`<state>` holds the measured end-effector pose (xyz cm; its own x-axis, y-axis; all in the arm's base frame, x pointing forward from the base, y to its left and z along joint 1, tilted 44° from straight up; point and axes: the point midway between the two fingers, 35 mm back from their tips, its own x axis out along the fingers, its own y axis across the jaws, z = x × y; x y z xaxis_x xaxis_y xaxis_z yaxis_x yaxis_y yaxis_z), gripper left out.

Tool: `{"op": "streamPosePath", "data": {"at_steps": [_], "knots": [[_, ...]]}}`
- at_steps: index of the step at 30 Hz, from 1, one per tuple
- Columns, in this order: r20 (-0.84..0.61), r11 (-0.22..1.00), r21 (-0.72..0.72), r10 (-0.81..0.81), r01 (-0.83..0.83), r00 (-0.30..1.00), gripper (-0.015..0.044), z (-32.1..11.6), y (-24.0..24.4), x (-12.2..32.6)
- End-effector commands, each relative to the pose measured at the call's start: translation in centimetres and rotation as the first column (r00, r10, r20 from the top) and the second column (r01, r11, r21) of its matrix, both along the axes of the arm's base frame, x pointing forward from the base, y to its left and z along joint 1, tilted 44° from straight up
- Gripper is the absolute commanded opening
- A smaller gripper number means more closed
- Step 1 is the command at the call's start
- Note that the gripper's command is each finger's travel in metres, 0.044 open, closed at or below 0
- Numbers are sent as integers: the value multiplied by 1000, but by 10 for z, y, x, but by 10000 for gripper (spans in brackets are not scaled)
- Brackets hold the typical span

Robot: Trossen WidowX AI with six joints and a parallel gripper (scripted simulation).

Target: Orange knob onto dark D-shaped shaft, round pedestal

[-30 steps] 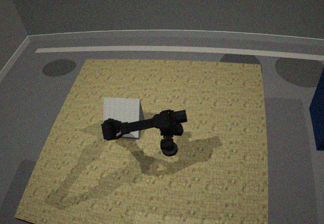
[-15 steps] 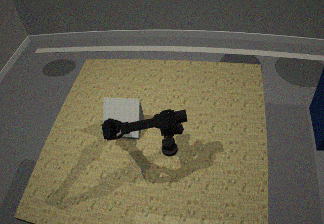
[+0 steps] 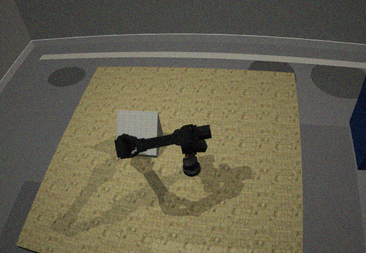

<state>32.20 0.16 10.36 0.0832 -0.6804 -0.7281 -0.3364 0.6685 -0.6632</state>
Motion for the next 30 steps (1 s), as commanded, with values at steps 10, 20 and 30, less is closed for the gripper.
{"op": "streamPosePath", "data": {"at_steps": [10,20,30], "knots": [[4,1000,-1,4,-4,1000,0,3,3,2],[-139,988,-8,154,-156,978,0,1,3,1],[-139,988,-8,154,-156,978,0,2,1,1]]}}
